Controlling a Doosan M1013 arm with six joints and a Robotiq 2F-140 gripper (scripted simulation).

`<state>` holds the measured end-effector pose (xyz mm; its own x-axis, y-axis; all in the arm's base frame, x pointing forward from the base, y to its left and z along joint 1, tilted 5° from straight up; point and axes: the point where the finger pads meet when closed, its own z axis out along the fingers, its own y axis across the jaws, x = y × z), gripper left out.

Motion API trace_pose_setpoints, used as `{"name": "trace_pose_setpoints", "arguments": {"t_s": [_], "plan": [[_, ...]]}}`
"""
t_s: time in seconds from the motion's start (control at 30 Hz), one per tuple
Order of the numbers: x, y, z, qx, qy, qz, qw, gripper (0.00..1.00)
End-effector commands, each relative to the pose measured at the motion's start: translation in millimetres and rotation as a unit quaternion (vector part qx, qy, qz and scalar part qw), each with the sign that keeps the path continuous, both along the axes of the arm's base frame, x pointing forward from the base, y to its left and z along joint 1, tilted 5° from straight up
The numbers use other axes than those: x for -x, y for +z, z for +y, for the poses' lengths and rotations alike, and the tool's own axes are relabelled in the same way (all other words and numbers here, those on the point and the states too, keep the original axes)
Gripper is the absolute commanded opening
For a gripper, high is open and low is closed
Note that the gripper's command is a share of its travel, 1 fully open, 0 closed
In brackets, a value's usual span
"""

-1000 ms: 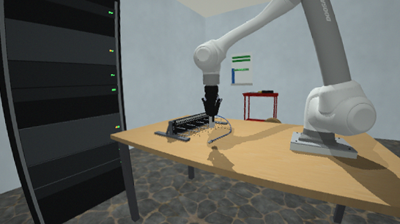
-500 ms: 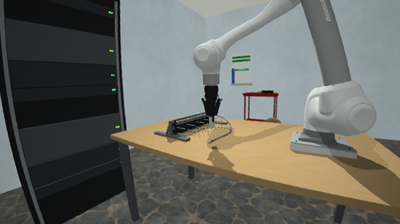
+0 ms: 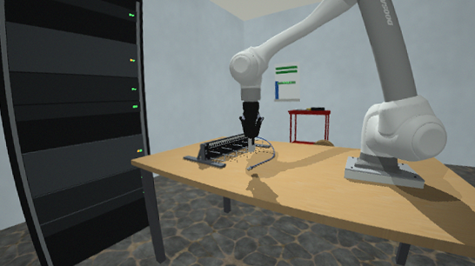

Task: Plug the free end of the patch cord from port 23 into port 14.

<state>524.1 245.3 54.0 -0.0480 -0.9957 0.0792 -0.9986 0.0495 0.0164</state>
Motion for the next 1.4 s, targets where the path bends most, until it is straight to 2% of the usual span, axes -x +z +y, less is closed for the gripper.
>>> {"name": "trace_pose_setpoints", "arguments": {"t_s": [0.0, 0.43, 0.47, 1.37], "plan": [[1.7, -0.1, 2.2, -0.001, 0.002, 0.004, 1.000, 0.00], [1.3, -1.6, 7.5, 0.001, 0.001, 0.003, 1.000, 0.00], [1.3, -1.6, 7.5, 0.001, 0.001, 0.003, 1.000, 0.22], [1.3, -1.6, 7.5, 0.001, 0.001, 0.003, 1.000, 0.22]]}}
